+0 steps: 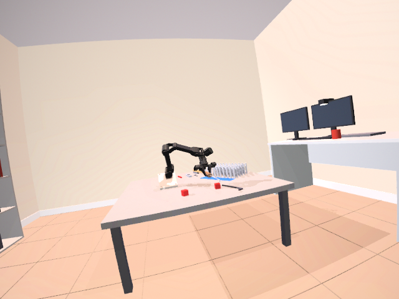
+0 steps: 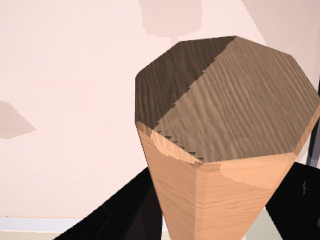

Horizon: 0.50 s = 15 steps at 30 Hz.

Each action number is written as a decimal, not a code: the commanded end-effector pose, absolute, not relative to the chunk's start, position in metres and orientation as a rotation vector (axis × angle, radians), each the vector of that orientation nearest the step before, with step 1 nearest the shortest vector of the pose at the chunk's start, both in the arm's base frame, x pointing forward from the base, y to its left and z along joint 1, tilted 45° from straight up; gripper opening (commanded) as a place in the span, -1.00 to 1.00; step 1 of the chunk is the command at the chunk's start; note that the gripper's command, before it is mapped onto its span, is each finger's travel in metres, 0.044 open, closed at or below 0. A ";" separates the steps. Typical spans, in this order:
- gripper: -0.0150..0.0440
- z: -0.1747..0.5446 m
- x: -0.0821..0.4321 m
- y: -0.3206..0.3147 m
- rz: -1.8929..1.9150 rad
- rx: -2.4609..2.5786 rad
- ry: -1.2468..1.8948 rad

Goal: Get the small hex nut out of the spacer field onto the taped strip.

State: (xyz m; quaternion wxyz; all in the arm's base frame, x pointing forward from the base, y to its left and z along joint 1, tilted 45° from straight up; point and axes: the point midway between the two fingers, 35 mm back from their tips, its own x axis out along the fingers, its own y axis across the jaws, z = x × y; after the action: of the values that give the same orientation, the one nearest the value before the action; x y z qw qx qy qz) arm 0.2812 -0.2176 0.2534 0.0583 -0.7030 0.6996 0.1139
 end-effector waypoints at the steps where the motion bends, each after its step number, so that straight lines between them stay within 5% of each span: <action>1: -0.49 0.250 0.282 -0.218 0.354 -2.136 2.115; 15: -0.49 0.243 0.282 -0.225 0.354 -2.135 2.112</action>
State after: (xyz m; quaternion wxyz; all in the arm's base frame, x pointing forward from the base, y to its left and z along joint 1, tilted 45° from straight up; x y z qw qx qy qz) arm 0.2817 -0.2244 0.2464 0.0593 -0.7031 0.6993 0.1142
